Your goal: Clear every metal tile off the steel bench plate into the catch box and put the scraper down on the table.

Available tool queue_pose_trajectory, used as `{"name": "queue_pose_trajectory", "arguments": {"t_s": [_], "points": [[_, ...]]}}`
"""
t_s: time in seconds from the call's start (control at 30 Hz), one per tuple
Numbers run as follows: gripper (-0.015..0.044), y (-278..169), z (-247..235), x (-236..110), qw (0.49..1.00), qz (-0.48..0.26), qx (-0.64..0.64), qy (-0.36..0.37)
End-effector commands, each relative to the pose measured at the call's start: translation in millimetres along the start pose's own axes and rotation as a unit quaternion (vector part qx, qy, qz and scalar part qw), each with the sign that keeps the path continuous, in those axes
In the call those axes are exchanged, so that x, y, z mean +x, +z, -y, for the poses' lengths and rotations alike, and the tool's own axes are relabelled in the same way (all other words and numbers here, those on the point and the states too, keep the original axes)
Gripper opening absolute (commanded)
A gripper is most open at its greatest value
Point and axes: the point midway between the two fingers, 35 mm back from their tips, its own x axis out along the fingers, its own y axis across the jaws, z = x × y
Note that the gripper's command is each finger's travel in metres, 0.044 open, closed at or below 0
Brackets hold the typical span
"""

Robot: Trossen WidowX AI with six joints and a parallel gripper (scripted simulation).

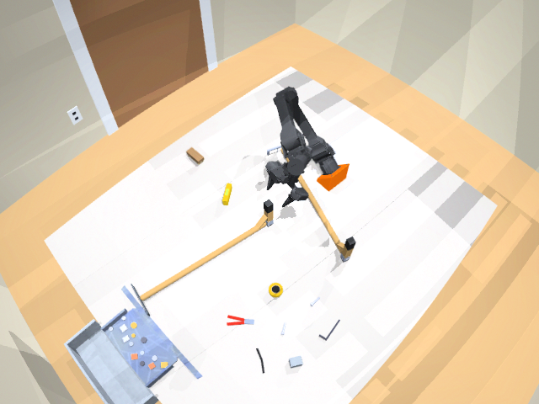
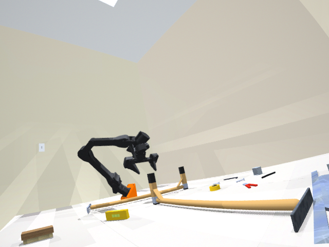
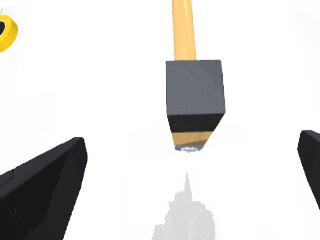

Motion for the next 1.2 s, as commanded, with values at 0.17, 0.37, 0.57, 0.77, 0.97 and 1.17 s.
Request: {"name": "queue_pose_trajectory", "arguments": {"t_s": [0.17, 0.37, 0.57, 0.77, 0.97, 1.17], "points": [[0.0440, -3, 0, 10, 1.000, 0.000, -0.001, 0.000], [0.0440, -3, -2, 20, 1.000, -0.001, 0.000, 0.001], [0.0440, -2, -3, 30, 1.000, -0.002, 0.000, 0.002], [0.0440, -2, -3, 39, 1.000, -0.003, 0.000, 0.003], [0.0440, -2, -3, 49, 1.000, -0.002, 0.000, 0.003], [0.0440, -2, -2, 59, 1.000, -0.001, 0.000, 0.002]]}}
